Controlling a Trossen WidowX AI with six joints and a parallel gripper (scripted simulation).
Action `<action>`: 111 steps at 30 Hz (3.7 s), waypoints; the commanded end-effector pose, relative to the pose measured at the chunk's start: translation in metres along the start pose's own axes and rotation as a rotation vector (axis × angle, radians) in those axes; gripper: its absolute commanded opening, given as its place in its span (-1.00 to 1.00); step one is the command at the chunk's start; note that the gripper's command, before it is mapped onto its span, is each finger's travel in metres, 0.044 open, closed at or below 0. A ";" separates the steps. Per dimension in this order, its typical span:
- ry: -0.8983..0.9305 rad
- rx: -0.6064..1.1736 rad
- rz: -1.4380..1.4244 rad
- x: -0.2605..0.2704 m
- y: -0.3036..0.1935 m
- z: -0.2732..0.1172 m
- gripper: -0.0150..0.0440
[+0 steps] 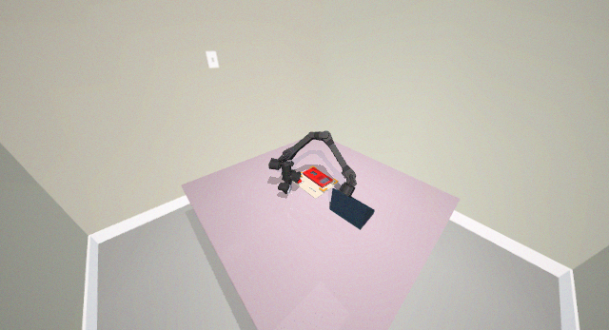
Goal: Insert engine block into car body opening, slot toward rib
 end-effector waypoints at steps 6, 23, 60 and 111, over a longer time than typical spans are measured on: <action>0.005 -0.004 -0.005 -0.001 0.001 0.002 0.24; 0.002 0.006 -0.010 0.002 -0.004 -0.024 -0.49; -0.011 0.034 -0.016 0.005 -0.001 -0.124 -0.49; -0.037 0.016 1.703 0.005 0.000 -0.112 -0.49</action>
Point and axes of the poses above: the point midway between the two fingers, 35 mm back from their tips, its own z axis out along the fingers, its own x axis across the jaws, y = z × x, the point moved 6 cm from there along -z, back along the fingers, and after that the axes turned 14 degrees about -z, right-handed, at the moved point
